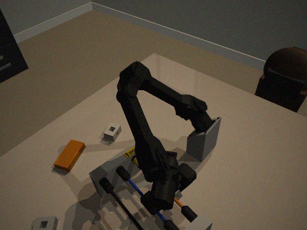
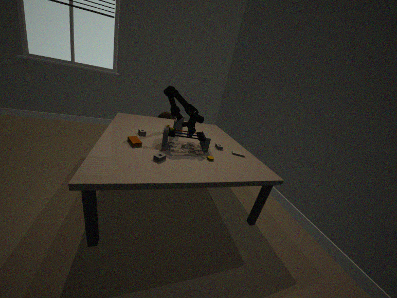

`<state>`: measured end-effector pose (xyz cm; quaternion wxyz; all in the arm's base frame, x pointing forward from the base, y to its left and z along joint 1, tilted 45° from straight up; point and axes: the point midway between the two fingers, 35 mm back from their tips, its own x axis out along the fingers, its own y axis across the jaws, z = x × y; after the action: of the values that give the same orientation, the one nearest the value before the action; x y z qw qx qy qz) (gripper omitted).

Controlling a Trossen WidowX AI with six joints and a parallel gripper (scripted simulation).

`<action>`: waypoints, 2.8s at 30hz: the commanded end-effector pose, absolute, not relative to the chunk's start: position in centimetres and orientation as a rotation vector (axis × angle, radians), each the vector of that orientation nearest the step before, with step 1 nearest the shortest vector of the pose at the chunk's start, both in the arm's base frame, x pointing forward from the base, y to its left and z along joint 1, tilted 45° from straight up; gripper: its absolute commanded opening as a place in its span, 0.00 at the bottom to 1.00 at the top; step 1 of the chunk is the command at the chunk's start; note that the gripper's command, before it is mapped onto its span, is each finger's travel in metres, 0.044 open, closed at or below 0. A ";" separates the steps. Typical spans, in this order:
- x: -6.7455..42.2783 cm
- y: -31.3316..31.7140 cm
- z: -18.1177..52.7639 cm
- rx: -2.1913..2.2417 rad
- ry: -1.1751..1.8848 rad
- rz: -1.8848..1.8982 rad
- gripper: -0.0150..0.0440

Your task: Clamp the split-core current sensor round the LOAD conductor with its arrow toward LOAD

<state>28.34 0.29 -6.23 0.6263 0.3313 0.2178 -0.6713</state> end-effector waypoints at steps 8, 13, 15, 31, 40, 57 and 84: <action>28.4 0.3 -6.2 0.762 0.498 -1.539 0.25; 28.4 0.3 -6.2 0.762 0.498 -1.539 0.25; 28.4 0.3 -6.2 0.762 0.498 -1.539 0.25; 28.3 0.4 -6.1 0.759 0.499 -1.538 0.25; 28.3 1.3 -5.2 0.755 0.496 -1.528 0.25; 28.3 1.6 -4.9 0.754 0.495 -1.525 0.25; 28.3 1.6 -4.9 0.754 0.495 -1.525 0.25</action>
<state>28.14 0.26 -4.71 0.6312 0.3192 0.2042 -0.6767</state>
